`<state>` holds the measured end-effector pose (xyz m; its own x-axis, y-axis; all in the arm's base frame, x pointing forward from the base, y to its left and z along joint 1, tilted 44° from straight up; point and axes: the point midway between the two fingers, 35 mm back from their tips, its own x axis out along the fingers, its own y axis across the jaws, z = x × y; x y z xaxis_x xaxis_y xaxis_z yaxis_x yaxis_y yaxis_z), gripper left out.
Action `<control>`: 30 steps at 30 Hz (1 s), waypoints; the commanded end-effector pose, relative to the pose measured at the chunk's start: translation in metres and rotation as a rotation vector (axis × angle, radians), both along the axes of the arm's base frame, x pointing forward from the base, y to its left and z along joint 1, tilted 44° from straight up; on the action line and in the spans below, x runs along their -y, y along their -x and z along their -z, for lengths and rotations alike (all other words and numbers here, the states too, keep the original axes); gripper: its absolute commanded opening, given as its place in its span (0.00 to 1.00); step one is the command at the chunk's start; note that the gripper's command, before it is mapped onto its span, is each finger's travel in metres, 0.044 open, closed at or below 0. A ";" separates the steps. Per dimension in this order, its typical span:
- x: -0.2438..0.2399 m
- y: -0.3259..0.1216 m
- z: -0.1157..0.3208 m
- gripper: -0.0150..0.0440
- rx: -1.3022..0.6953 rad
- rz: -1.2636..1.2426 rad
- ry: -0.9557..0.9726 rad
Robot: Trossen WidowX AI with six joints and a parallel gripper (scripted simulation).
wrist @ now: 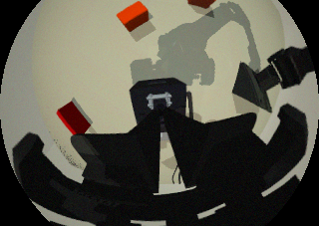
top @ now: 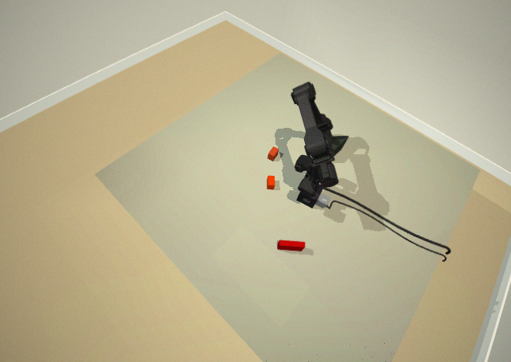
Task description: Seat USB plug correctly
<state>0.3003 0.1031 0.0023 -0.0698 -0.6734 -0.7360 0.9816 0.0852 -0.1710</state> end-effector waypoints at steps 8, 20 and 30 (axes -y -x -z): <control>0.000 0.000 0.000 0.34 0.000 0.000 0.000; 0.000 0.000 0.000 0.42 0.000 0.000 0.000; -0.001 0.000 -0.001 0.42 0.000 0.000 0.000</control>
<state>0.3001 0.1034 0.0024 -0.0696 -0.6735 -0.7359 0.9814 0.0861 -0.1716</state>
